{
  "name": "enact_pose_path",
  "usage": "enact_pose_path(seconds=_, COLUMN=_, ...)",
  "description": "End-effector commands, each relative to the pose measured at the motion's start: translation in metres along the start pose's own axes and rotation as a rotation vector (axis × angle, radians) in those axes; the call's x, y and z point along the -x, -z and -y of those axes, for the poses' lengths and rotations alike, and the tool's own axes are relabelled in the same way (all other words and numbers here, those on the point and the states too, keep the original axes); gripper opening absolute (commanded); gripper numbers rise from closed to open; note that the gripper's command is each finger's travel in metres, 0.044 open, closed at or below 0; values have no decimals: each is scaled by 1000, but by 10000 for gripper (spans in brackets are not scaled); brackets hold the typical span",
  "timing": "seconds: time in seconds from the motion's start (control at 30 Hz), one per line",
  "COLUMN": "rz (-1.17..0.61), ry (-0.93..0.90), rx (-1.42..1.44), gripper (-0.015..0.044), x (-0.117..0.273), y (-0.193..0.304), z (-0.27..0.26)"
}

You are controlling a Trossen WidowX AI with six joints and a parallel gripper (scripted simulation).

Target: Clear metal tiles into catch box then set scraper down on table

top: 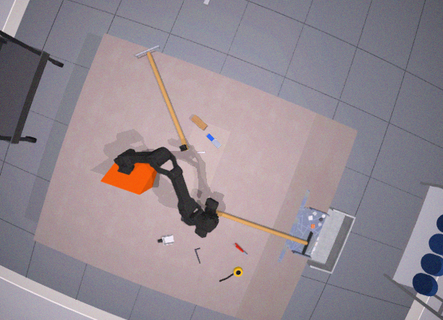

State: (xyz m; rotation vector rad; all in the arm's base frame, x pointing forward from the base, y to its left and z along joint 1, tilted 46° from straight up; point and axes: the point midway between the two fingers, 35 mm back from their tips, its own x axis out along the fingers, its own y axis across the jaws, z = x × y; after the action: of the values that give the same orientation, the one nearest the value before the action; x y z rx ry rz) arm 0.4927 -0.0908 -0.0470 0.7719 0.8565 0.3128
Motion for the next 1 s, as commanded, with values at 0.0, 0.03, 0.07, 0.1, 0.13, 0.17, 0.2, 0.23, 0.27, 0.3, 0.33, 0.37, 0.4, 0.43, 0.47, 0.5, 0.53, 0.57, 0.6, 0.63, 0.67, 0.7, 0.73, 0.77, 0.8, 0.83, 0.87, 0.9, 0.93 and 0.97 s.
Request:
enact_pose_path(seconds=0.0, rz=16, ry=4, rx=4, gripper=0, x=9, y=-2, z=0)
enact_pose_path(seconds=0.03, rz=16, ry=4, rx=4, gripper=0, x=10, y=-1, z=1)
enact_pose_path(seconds=0.07, rz=16, ry=5, rx=4, gripper=0, x=11, y=0, z=1)
enact_pose_path(seconds=0.1, rz=16, ry=5, rx=4, gripper=0, x=12, y=1, z=1)
enact_pose_path(seconds=0.13, rz=16, ry=5, rx=4, gripper=0, x=13, y=2, z=1)
enact_pose_path(seconds=0.17, rz=16, ry=5, rx=4, gripper=0, x=14, y=3, z=2)
enact_pose_path(seconds=0.2, rz=16, ry=5, rx=4, gripper=0, x=15, y=5, z=2)
enact_pose_path(seconds=0.23, rz=16, ry=5, rx=4, gripper=0, x=16, y=6, z=2)
enact_pose_path(seconds=0.27, rz=16, ry=5, rx=4, gripper=0, x=17, y=7, z=2)
enact_pose_path(seconds=0.3, rz=16, ry=6, rx=4, gripper=0, x=18, y=8, z=3)
enact_pose_path(seconds=0.33, rz=16, ry=6, rx=4, gripper=0, x=19, y=9, z=3)
enact_pose_path(seconds=0.37, rz=16, ry=6, rx=4, gripper=0, x=20, y=10, z=3)
enact_pose_path(seconds=0.4, rz=16, ry=6, rx=4, gripper=0, x=21, y=12, z=3)
enact_pose_path(seconds=0.43, rz=16, ry=6, rx=4, gripper=0, x=22, y=13, z=4)
enact_pose_path(seconds=0.47, rz=16, ry=6, rx=4, gripper=0, x=23, y=14, z=4)
enact_pose_path(seconds=0.5, rz=16, ry=6, rx=4, gripper=0, x=24, y=15, z=4)
enact_pose_path(seconds=0.53, rz=16, ry=6, rx=4, gripper=0, x=25, y=16, z=4)
enact_pose_path(seconds=0.57, rz=16, ry=7, rx=3, gripper=0, x=26, y=18, z=4)
enact_pose_path(seconds=0.6, rz=16, ry=7, rx=3, gripper=0, x=27, y=19, z=5)
enact_pose_path(seconds=0.63, rz=16, ry=7, rx=3, gripper=0, x=28, y=20, z=5)
enact_pose_path(seconds=0.67, rz=16, ry=7, rx=3, gripper=0, x=29, y=21, z=5)
enact_pose_path(seconds=0.7, rz=16, ry=7, rx=3, gripper=0, x=30, y=22, z=5)
enact_pose_path(seconds=0.73, rz=16, ry=7, rx=3, gripper=0, x=30, y=24, z=6)
enact_pose_path(seconds=0.77, rz=16, ry=7, rx=3, gripper=0, x=31, y=25, z=6)
enact_pose_path(seconds=0.8, rz=16, ry=7, rx=3, gripper=0, x=32, y=26, z=6)
enact_pose_path(seconds=0.83, rz=16, ry=7, rx=3, gripper=0, x=33, y=27, z=6)
enact_pose_path(seconds=0.87, rz=16, ry=7, rx=3, gripper=0, x=34, y=29, z=6)
enact_pose_path(seconds=0.9, rz=16, ry=8, rx=3, gripper=0, x=35, y=30, z=7)
enact_pose_path(seconds=0.93, rz=16, ry=8, rx=3, gripper=0, x=36, y=31, z=7)
enact_pose_path(seconds=0.97, rz=16, ry=8, rx=3, gripper=0, x=37, y=32, z=7)
